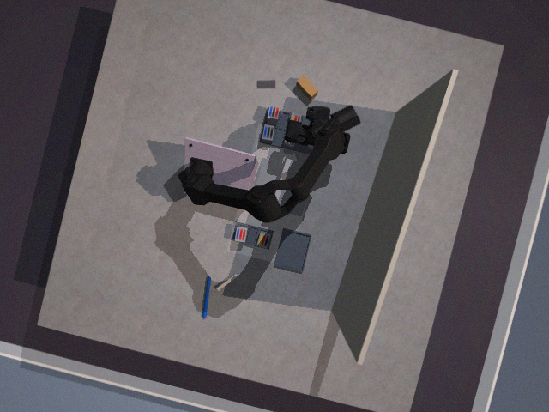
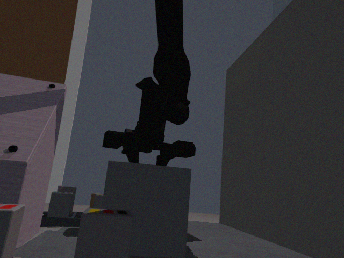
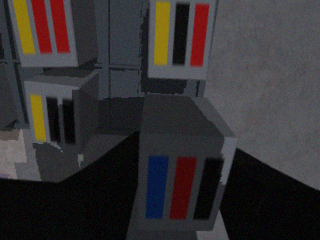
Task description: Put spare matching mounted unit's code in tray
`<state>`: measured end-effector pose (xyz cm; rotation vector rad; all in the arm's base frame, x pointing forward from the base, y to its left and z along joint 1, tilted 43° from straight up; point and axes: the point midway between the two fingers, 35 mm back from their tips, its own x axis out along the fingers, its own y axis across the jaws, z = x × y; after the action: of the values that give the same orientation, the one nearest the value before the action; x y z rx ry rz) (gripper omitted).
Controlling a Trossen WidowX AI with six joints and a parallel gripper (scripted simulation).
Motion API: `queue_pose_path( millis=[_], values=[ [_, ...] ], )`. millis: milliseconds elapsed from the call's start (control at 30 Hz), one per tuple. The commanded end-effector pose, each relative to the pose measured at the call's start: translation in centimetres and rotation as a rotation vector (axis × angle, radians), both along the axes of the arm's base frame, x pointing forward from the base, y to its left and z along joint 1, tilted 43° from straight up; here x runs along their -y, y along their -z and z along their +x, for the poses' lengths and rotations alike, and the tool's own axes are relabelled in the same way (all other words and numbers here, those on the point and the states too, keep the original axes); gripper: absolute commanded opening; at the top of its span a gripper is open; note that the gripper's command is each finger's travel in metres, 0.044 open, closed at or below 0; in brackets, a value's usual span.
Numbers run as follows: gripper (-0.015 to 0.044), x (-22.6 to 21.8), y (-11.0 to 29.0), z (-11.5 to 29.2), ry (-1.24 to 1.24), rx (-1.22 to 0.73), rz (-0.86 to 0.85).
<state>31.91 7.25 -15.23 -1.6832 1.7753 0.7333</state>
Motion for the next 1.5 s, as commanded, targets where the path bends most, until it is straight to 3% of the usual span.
queue_pose_path(
  millis=[0, 333, 667, 867, 1467],
  values=[
    [0.0, -1.6, -1.7, 0.3, 0.001, 0.014, 0.009],
    [0.0, -1.4, -1.6, 0.2, -0.001, 0.007, 0.003],
    [0.0, -6.3, -6.7, 0.3, 0.001, 0.012, 0.011],
    [0.0, -6.5, -7.1, 0.3, 0.002, 0.013, 0.012],
    [0.0, 2.1, -15.8, 4.5, 0.014, 0.027, 0.049]
  ],
)
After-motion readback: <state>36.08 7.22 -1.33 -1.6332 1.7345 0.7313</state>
